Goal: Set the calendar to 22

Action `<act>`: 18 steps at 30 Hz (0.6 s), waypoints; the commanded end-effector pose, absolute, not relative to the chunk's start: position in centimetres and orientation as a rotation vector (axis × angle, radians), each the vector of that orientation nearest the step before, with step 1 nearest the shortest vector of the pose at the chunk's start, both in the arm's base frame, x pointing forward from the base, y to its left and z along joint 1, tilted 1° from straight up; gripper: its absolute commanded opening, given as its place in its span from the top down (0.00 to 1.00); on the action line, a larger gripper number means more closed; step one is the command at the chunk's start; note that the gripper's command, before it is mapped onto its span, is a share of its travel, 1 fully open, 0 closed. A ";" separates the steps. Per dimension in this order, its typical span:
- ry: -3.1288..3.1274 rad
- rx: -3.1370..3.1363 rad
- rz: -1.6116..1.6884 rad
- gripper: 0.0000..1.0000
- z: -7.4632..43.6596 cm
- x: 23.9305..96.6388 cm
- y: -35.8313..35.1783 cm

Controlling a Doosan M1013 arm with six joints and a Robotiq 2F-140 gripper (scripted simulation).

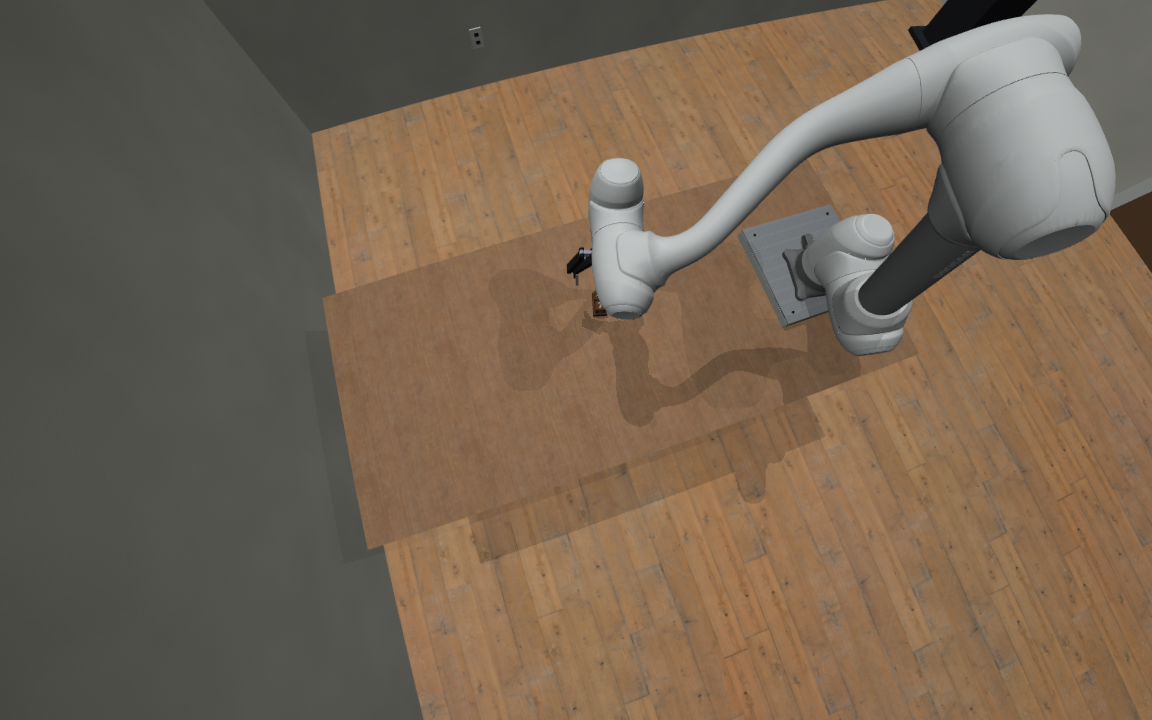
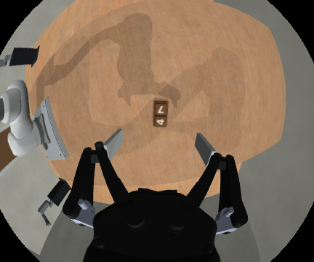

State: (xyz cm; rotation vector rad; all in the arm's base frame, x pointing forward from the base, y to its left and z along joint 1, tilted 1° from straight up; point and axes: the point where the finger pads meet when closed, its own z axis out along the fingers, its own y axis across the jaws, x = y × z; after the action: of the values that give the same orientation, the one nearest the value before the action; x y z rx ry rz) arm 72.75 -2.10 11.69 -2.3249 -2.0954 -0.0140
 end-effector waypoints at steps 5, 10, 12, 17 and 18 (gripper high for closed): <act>-2.095 -2.325 -0.014 0.00 14.0 72.8 -2.1; -2.095 -2.325 -0.014 0.00 15.4 72.8 -2.1; -2.095 -2.325 -0.014 0.00 15.8 72.8 -2.2; -2.095 -2.325 -0.014 0.00 16.1 72.8 -2.2; -2.095 -2.325 -0.014 0.00 16.1 72.8 -2.2</act>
State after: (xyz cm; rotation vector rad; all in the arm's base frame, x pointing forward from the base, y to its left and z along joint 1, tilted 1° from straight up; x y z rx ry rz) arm 72.76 -2.16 15.93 -2.3249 -2.0954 -0.0140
